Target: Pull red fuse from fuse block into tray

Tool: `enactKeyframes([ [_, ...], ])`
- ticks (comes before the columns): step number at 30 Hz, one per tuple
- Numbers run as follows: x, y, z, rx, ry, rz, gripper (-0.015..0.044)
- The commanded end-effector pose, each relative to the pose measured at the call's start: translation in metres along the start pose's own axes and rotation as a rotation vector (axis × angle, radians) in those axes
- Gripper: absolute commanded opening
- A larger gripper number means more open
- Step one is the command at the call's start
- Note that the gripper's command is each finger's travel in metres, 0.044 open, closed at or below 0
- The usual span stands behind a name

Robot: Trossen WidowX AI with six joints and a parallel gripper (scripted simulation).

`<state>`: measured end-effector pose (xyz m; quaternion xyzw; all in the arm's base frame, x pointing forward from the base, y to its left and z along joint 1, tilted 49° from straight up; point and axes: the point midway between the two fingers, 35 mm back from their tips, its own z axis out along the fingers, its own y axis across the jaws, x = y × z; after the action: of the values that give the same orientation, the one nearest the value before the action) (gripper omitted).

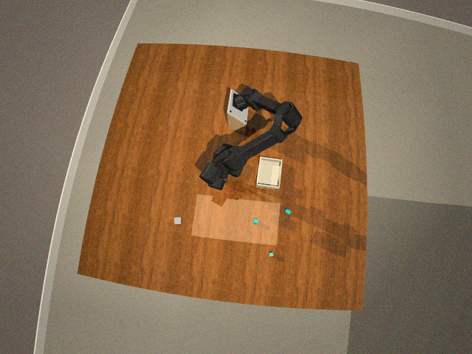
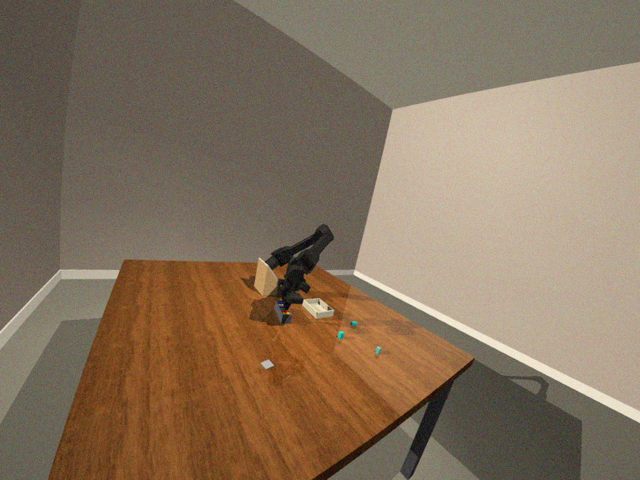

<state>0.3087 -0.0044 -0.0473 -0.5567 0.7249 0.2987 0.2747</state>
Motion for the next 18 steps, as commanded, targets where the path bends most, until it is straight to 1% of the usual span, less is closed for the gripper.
enactKeyframes([
  [1, 0.0009, 0.0016, 0.0035, -0.005, -0.006, 0.009, 0.0069],
  [18, 0.0007, 0.0017, 0.0122, -0.005, -0.007, 0.009, 0.0069],
])
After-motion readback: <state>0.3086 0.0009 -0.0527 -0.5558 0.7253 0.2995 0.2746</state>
